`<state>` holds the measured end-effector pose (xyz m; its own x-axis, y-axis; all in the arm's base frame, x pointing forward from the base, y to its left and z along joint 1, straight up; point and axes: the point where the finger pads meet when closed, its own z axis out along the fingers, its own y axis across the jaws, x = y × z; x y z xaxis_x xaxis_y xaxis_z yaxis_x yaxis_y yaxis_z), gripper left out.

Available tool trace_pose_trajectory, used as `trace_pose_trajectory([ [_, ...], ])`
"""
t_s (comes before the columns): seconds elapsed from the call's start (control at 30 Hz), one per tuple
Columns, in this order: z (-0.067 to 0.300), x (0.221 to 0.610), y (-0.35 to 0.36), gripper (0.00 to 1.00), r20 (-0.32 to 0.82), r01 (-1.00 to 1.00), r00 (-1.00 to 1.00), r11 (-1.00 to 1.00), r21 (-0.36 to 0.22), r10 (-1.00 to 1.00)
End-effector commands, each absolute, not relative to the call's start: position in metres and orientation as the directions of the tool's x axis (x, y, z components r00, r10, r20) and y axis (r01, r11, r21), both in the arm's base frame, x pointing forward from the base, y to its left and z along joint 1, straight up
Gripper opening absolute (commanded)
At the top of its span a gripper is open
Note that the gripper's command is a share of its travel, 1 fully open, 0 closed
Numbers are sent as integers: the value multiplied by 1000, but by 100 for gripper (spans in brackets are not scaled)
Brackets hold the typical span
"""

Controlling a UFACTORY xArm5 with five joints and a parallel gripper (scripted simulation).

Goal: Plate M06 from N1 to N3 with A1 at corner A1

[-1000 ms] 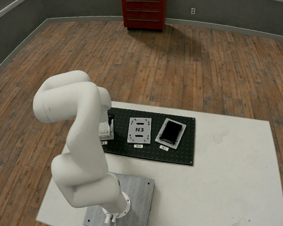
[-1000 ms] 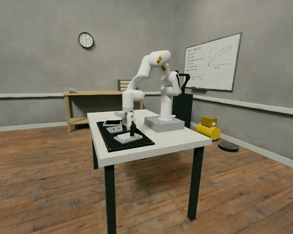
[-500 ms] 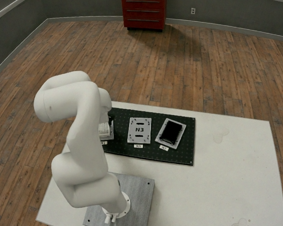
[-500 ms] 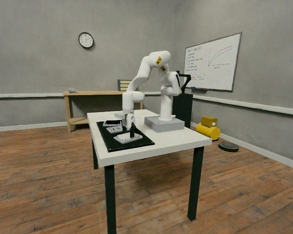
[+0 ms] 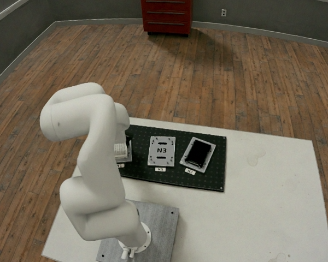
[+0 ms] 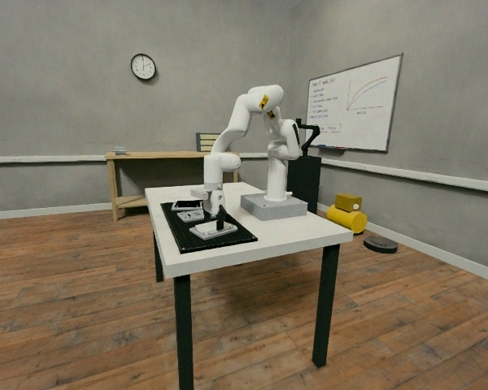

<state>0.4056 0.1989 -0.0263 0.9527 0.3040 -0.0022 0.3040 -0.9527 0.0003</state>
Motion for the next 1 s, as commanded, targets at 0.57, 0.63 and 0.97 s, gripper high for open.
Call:
trace_pose_trajectory([
  [0.57,-25,407,199,0,-1,304,953,-953,-8,304],
  [0.63,-25,407,199,0,-1,304,953,-953,-8,304],
  [0.97,-25,407,199,0,-1,304,953,-953,-8,304],
])
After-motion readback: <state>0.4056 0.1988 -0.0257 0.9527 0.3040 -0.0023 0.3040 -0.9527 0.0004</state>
